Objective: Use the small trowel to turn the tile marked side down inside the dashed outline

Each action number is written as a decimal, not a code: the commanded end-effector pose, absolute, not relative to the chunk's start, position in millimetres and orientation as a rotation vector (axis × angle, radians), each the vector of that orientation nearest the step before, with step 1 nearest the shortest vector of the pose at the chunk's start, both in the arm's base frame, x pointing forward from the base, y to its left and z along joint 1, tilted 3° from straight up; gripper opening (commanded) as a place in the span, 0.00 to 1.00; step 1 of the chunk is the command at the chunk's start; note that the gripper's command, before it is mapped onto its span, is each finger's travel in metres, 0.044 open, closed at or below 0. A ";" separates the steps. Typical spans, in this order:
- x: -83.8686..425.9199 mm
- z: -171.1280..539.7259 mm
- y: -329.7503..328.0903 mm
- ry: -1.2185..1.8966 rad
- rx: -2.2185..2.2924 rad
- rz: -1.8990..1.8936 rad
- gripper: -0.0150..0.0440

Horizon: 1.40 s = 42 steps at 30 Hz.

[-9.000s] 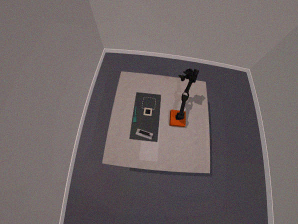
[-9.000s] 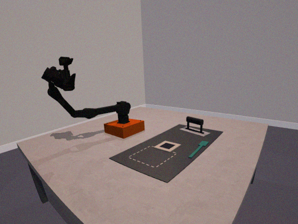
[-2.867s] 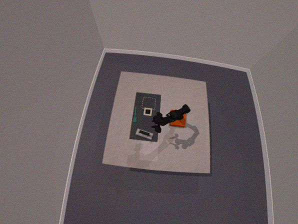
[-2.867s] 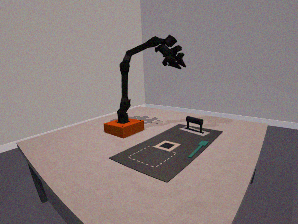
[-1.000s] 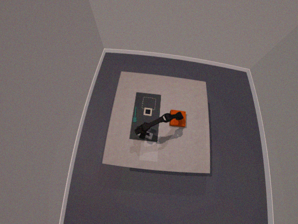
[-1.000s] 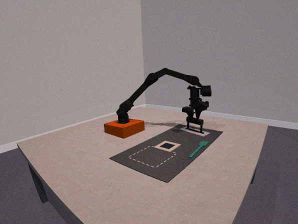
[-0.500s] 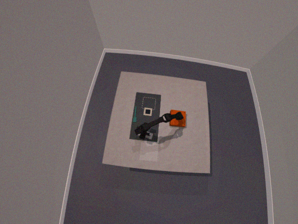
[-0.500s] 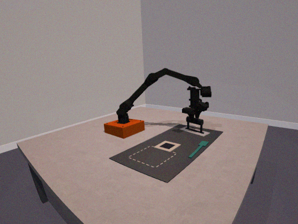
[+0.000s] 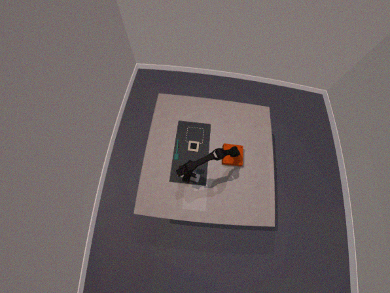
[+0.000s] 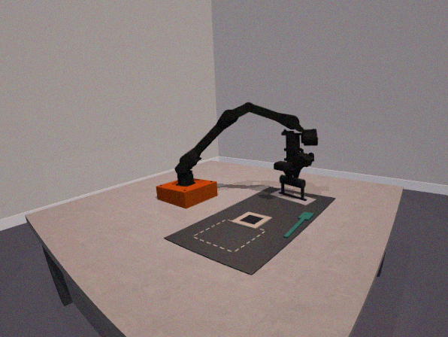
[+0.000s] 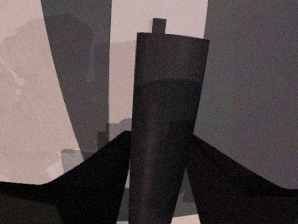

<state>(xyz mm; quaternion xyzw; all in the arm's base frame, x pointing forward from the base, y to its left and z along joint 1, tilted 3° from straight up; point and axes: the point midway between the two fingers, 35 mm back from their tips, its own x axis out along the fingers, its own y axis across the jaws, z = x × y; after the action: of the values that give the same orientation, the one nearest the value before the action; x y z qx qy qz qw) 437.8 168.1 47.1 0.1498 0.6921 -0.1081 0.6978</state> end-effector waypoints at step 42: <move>436.2 45.1 165.2 1.237 1.251 -1.182 0.47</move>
<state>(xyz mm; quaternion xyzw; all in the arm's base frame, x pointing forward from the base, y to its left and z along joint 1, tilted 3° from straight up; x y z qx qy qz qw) 437.3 165.9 46.8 0.5036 0.5204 -0.4706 0.5041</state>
